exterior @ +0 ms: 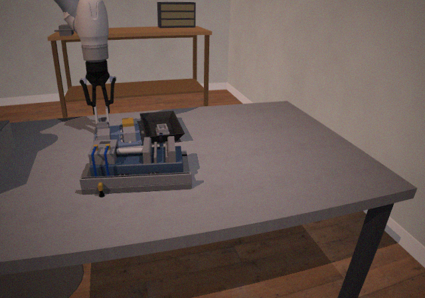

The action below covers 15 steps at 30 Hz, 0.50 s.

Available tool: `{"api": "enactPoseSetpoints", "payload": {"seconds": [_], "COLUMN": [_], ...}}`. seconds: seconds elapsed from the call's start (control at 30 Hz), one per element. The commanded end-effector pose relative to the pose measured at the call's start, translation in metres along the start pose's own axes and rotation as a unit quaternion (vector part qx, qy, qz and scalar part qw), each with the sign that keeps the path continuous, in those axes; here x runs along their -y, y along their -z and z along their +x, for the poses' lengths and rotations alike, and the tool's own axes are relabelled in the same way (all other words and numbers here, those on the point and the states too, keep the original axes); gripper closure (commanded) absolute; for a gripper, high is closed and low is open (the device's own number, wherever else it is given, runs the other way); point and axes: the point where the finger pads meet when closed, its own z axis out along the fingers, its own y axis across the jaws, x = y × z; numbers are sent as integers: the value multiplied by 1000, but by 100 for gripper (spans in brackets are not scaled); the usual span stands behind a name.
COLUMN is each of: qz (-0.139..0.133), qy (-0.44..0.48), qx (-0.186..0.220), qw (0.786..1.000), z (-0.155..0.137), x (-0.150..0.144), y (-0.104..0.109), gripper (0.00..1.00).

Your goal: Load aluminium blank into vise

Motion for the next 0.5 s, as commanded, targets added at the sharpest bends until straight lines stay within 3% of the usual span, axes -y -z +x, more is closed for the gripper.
{"api": "enactPoseSetpoints", "payload": {"seconds": [0.0, 0.47], "qz": [4, 4], "qy": [1, 1], "qx": [1, 1], "qw": [1000, 1000], "z": [-1, -1], "x": [3, 2], "y": [12, 76], "gripper": [100, 100]}}
